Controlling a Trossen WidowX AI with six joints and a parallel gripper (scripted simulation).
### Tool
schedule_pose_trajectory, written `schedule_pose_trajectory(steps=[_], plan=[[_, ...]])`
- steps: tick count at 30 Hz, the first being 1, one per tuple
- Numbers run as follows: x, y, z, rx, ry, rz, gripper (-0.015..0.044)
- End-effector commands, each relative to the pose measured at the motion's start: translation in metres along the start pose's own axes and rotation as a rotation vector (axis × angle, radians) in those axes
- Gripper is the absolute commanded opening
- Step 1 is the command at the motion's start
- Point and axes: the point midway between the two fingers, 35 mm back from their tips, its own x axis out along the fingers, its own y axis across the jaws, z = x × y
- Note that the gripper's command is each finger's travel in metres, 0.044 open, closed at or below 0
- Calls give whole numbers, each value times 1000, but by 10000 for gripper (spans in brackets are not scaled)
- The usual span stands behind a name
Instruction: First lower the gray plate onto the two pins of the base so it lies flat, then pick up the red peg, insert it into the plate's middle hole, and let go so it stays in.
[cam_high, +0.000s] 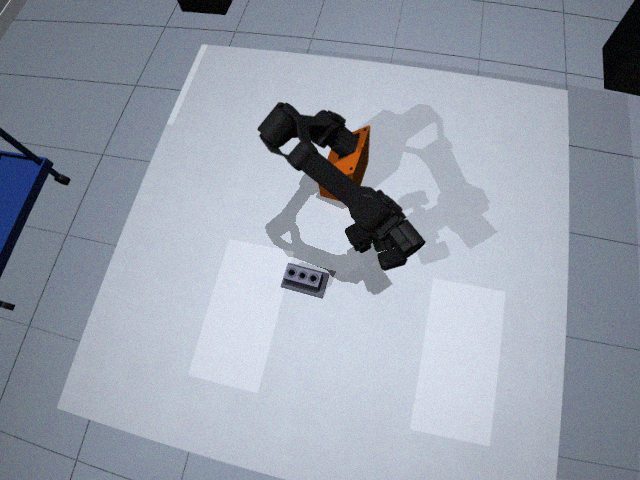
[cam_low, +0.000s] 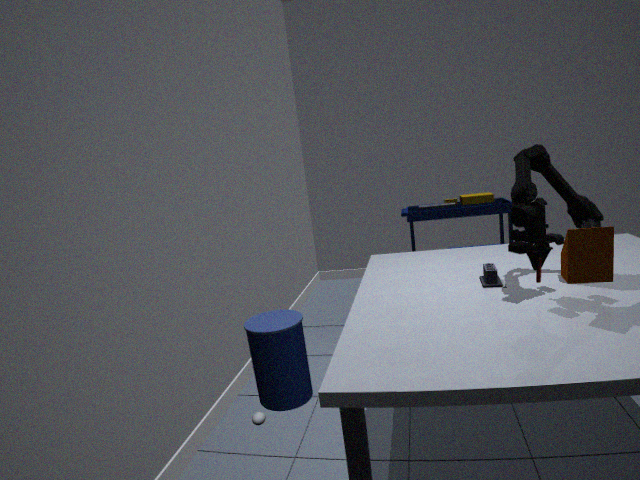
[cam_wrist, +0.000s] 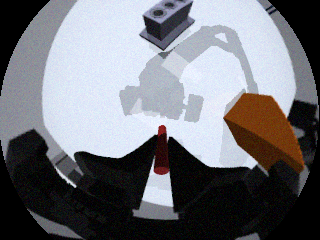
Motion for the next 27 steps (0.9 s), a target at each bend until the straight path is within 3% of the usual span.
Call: schedule_pose_trajectory(steps=[1, 7, 27], plan=[[-15, 2, -3, 5, 5, 6, 0], [-33, 2, -7, 5, 6, 5, 0], [-28, 21, 39, -3, 17, 14, 0]])
